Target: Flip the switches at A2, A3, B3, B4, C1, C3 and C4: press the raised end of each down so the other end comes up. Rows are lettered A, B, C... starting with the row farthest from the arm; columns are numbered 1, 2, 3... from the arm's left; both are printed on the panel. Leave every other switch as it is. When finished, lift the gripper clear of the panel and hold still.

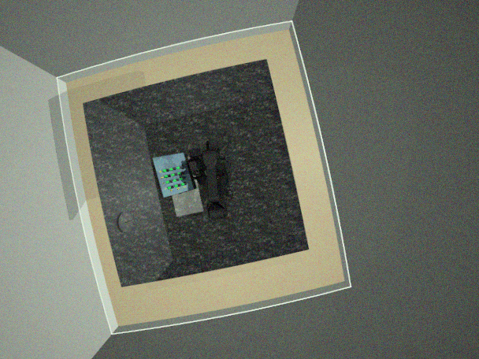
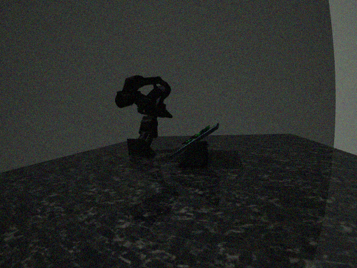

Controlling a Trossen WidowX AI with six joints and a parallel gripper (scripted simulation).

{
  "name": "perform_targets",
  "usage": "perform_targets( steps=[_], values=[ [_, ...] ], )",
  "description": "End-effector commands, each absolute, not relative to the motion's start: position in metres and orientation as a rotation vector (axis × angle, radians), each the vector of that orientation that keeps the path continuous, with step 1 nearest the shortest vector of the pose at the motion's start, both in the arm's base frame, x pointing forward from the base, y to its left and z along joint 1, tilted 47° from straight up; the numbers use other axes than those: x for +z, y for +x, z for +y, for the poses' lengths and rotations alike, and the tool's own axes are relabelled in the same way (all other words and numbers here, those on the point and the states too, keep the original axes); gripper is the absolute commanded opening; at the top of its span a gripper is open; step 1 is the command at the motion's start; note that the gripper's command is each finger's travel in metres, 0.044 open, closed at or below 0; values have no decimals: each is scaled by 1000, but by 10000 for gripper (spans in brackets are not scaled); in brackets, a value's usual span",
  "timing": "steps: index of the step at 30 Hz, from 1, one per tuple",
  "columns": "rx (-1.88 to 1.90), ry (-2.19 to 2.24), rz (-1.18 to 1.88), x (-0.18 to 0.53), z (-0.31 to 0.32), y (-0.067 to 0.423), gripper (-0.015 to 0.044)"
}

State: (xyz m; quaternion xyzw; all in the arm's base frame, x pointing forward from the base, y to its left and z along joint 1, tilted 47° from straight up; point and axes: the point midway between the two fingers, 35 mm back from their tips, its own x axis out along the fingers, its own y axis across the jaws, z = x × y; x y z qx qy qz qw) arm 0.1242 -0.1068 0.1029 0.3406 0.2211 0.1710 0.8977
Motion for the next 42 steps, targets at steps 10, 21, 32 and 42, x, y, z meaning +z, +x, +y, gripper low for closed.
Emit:
perform_targets(
  steps=[10, 21, 32, 42],
  values=[
    [469, 698, 735, 110, -110, 182, 138],
    [529, 663, 868, 136, -87, 240, 0],
    [519, 669, 842, 118, -63, 258, 0],
    [520, 669, 841, 111, -54, 266, 0]
  ],
)
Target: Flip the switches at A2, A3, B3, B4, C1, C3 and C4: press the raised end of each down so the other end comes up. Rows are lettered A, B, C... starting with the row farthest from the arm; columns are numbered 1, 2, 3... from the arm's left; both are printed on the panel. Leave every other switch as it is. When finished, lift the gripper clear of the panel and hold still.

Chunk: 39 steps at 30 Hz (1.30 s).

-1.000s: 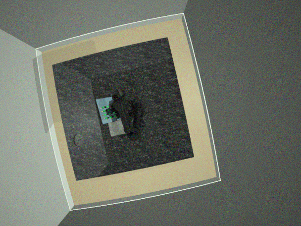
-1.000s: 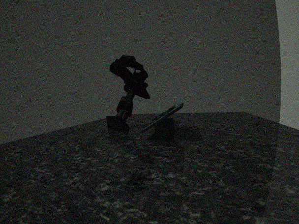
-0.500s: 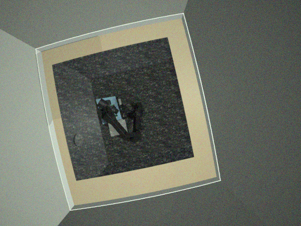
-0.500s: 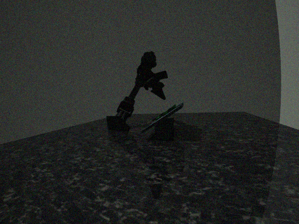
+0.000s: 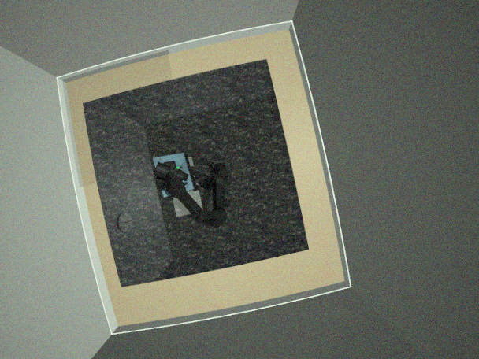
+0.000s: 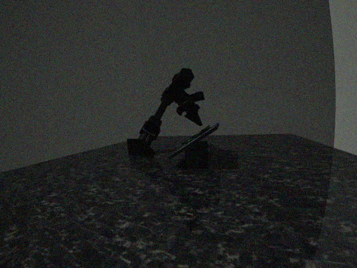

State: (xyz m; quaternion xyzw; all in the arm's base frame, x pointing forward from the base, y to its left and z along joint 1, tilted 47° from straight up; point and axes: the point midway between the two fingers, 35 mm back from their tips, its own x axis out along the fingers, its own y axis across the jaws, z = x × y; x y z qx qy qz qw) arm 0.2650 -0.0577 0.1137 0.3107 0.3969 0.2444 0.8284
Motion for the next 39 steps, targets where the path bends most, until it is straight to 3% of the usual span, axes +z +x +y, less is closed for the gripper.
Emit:
perform_targets(
  steps=[1, 39],
  values=[
    [520, 669, 841, 111, -54, 266, 0],
    [520, 669, 841, 106, -47, 272, 0]
  ],
)
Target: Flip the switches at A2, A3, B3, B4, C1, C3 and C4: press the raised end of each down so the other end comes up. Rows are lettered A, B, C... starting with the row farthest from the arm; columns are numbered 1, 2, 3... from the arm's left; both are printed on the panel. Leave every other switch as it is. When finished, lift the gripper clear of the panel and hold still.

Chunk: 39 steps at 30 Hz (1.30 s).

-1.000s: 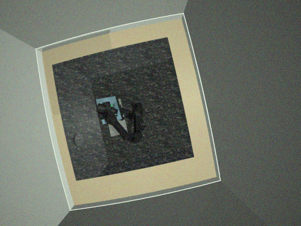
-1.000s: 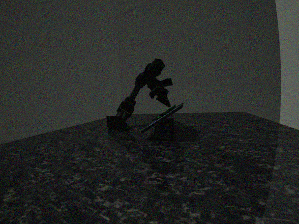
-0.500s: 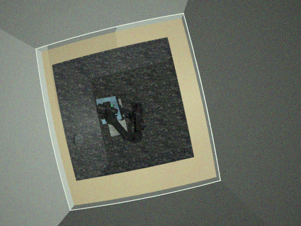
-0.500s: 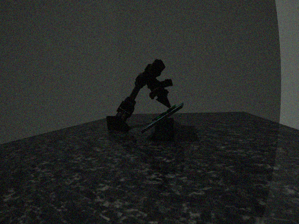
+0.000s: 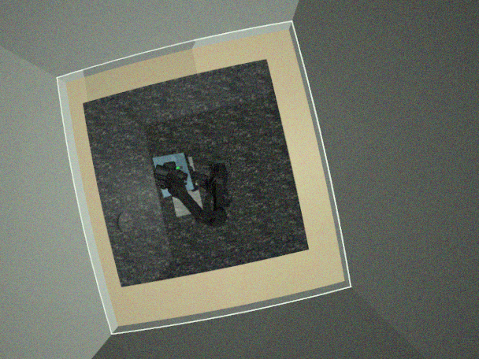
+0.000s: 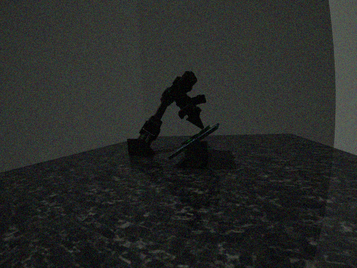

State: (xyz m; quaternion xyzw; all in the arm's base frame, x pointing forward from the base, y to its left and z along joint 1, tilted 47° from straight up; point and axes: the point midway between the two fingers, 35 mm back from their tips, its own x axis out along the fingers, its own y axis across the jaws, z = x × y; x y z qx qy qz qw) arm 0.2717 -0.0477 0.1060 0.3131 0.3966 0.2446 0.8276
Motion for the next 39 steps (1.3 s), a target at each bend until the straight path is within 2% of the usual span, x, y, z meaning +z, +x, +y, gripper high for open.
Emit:
perform_targets(
  steps=[1, 39],
  values=[
    [520, 669, 841, 106, -47, 272, 0],
    [520, 669, 840, 103, -44, 274, 0]
  ],
)
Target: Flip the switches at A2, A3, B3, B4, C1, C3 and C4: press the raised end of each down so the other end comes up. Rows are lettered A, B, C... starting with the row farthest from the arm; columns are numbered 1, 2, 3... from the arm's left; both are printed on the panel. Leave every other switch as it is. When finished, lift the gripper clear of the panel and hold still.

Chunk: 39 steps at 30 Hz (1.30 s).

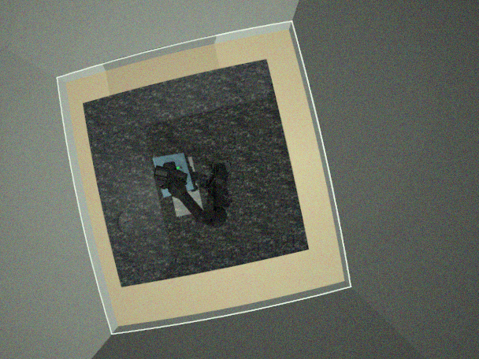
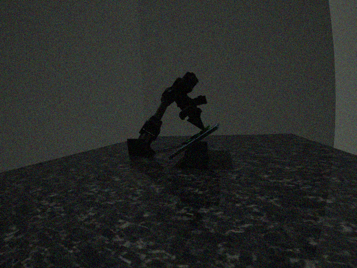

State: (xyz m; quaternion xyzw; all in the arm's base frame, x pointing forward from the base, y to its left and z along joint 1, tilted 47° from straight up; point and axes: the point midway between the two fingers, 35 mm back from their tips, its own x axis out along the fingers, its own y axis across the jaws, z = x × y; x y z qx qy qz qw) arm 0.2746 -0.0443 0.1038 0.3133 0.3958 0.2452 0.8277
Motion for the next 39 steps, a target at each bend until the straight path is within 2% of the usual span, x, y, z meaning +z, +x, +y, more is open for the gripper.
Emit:
perform_targets(
  steps=[1, 5, 11, 18, 25, 39],
  values=[
    [520, 669, 840, 103, -44, 275, 0],
    [518, 662, 846, 106, -50, 272, 0],
    [527, 663, 868, 135, -86, 241, 0],
    [529, 663, 868, 136, -87, 240, 0],
    [528, 661, 867, 120, -116, 260, 0],
    [538, 655, 890, 103, -93, 281, 0]
  ],
)
